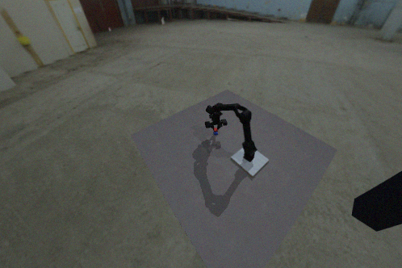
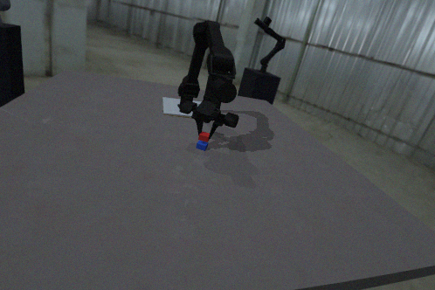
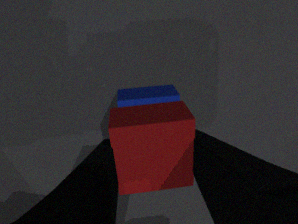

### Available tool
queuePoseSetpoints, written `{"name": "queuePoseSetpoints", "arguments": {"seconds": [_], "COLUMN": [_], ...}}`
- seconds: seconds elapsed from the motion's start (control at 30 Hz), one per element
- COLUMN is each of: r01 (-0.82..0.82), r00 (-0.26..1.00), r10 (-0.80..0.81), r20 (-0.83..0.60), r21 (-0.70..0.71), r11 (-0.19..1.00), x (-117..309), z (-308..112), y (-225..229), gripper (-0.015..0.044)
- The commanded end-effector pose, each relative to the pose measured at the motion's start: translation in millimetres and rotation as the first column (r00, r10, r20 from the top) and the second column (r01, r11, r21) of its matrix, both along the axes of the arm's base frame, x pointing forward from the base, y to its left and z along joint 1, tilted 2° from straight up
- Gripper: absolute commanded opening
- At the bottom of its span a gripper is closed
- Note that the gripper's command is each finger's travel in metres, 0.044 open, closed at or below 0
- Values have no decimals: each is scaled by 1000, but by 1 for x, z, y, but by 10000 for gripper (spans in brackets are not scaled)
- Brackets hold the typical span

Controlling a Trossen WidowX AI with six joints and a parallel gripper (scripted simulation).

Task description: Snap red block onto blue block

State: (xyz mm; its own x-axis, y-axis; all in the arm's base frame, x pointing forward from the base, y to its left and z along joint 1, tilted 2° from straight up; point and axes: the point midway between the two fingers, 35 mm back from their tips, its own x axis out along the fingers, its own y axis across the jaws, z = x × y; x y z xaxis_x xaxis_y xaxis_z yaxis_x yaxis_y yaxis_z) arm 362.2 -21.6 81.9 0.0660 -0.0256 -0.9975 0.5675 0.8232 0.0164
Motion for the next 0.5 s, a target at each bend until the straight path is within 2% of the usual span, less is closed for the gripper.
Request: {"name": "queuePoseSetpoints", "arguments": {"seconds": [0.0, 0.47], "r01": [4, 4], "r00": [1000, 1000], "r10": [-4, -4], "r20": [-11, -11], "r21": [-2, -2], "r11": [1000, 1000], "x": [-2, -2], "z": [-9, -14], "y": [0, 0], "gripper": [0, 0]}}
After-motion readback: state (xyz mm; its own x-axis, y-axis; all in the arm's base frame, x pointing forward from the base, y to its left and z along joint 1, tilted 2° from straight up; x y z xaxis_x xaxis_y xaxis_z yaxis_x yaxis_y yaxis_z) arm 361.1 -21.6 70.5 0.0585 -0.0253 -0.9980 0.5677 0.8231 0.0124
